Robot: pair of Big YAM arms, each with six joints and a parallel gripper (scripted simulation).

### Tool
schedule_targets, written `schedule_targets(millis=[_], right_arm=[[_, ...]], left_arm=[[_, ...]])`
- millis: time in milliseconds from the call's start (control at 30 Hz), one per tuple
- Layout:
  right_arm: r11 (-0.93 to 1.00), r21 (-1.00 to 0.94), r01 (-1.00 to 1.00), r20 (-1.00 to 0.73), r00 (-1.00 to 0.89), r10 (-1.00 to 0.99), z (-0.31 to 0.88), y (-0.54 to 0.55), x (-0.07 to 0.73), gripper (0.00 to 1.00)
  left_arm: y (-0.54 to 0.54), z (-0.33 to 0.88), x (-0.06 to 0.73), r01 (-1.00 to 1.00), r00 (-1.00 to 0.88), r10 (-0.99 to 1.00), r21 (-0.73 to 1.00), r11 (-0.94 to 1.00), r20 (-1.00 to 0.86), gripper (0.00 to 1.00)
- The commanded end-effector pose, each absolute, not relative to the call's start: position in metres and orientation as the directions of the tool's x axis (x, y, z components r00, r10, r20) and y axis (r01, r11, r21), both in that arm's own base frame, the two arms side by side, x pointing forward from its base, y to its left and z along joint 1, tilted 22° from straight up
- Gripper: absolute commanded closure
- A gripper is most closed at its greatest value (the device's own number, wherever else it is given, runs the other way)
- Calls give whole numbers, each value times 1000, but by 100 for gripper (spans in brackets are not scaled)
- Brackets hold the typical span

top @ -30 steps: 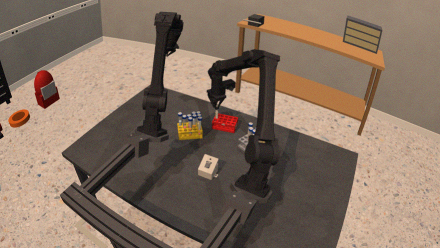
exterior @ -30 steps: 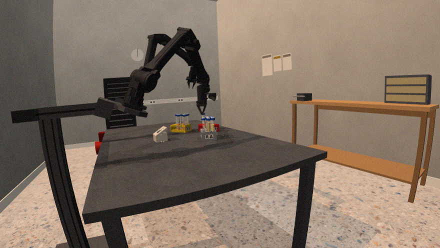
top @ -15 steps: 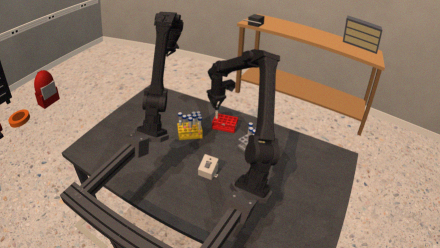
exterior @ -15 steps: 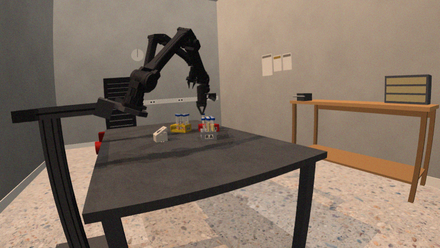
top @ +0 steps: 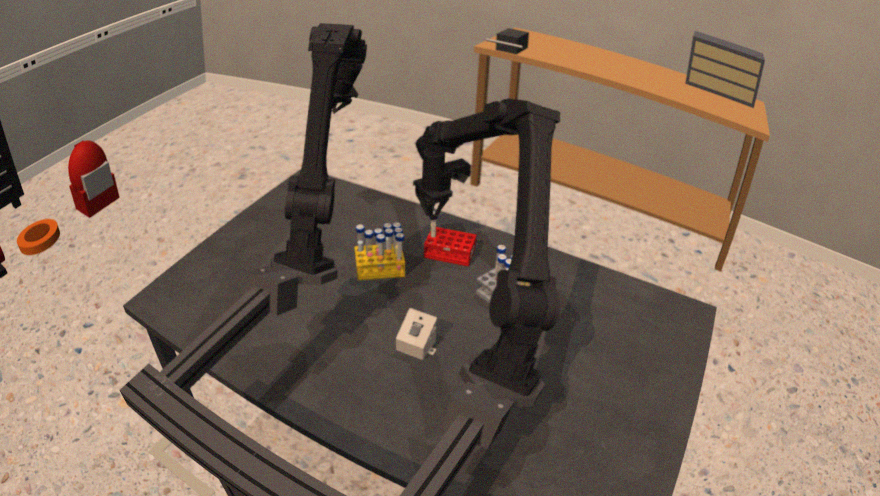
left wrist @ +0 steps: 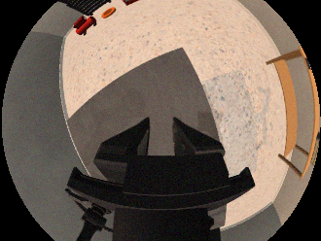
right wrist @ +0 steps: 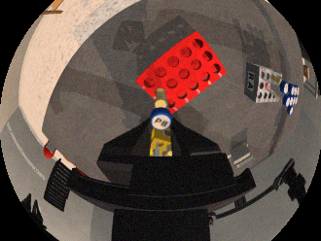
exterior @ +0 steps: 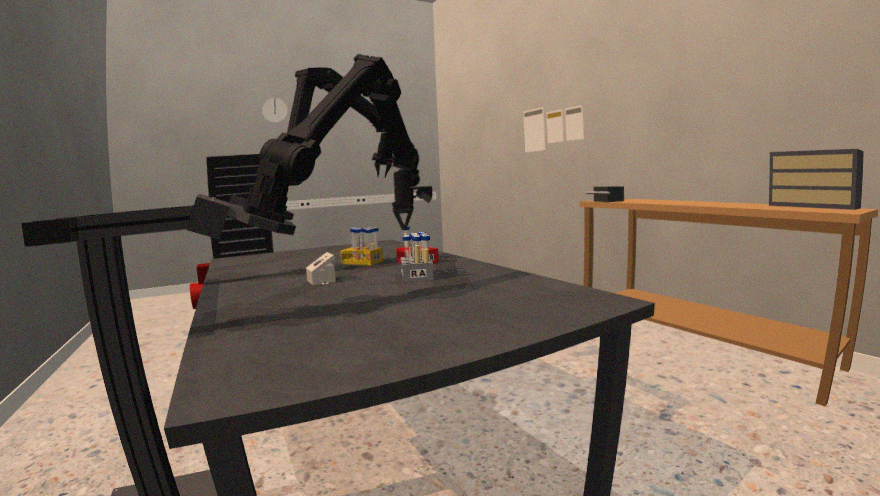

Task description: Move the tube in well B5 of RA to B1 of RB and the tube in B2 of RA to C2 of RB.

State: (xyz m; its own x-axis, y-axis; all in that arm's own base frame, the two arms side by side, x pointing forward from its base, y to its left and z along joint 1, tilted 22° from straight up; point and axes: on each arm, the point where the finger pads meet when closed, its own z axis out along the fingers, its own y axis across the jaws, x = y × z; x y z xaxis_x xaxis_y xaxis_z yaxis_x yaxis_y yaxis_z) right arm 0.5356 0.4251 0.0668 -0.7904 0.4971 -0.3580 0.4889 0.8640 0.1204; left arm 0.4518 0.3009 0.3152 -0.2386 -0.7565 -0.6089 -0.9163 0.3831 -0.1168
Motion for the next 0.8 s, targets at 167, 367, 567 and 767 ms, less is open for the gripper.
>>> schedule_targets(millis=[167,367,567,767], right_arm=[[862,150,483,-365,-784,503,81,431,541,70],[862,150,483,-365,-784,503,81,431,541,70],[862,150,483,-365,-784,503,81,431,541,70],[866,142,479,-360,-790,496,98,433,521,70]], left_arm=[[304,335,456,-912,-216,-745,-141,385,-631,70],[304,335,456,-912,-216,-745,-141,385,-631,70],[304,335,456,-912,-216,-745,-141,385,-631,70],[304,335,456,-912,-216,-745,-141,385,-631,70]])
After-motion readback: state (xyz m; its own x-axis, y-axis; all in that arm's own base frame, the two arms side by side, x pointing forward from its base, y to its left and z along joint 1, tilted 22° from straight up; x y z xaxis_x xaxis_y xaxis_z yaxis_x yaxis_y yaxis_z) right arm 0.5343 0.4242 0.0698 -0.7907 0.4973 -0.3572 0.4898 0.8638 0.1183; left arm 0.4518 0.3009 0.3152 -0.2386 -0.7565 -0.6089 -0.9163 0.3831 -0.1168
